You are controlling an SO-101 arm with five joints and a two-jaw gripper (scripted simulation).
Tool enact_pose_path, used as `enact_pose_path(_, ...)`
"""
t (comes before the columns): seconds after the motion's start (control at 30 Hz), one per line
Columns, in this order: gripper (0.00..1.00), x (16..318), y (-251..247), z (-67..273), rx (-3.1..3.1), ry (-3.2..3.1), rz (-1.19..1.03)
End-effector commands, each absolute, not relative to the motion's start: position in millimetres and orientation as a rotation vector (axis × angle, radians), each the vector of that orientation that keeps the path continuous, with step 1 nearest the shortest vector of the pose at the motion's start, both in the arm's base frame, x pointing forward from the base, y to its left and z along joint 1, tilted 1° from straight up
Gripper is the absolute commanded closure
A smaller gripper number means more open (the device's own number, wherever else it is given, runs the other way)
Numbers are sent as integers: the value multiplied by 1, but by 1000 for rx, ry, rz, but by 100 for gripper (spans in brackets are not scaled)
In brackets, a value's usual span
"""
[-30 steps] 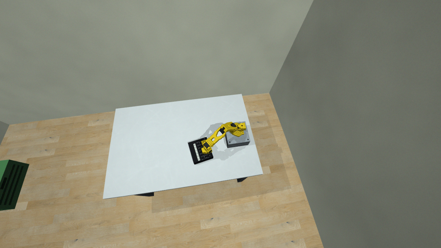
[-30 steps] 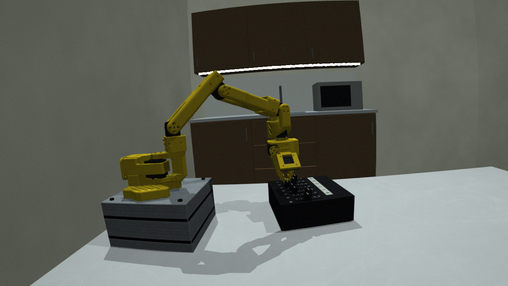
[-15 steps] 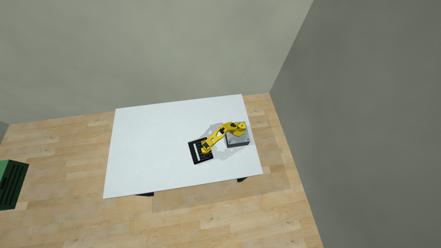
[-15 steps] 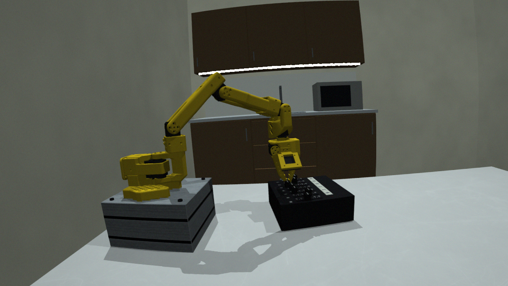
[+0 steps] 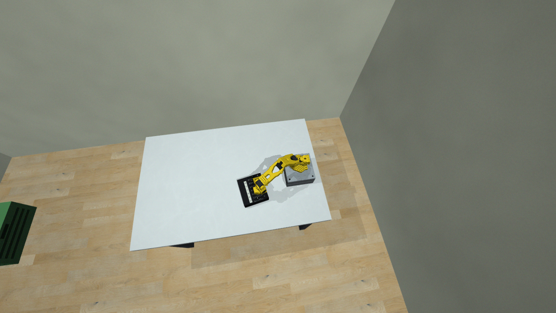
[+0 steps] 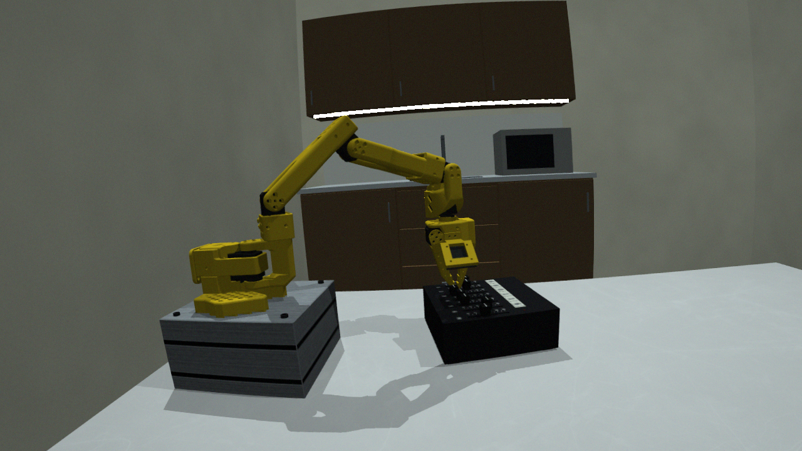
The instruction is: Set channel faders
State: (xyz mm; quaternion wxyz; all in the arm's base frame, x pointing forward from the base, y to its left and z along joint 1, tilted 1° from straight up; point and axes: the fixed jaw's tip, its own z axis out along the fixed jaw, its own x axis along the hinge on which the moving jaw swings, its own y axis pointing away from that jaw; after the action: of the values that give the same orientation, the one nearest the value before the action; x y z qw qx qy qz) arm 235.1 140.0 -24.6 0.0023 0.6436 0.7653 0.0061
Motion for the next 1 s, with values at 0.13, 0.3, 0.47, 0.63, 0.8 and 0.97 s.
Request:
enact_pose_path(0.13, 100, 237, 137, -27, 2029, 2398, 2)
enact_pose_path(0.3, 100, 237, 137, -27, 2029, 2398, 2)
enact_pose_path(0.47, 100, 239, 138, -27, 2032, 2395, 2)
enact_pose_path(0.63, 100, 240, 138, -27, 2034, 2394, 2)
enact_pose_path(0.8, 100, 240, 138, -27, 2034, 2394, 2)
enact_pose_path(0.97, 100, 241, 138, -27, 2036, 2392, 2)
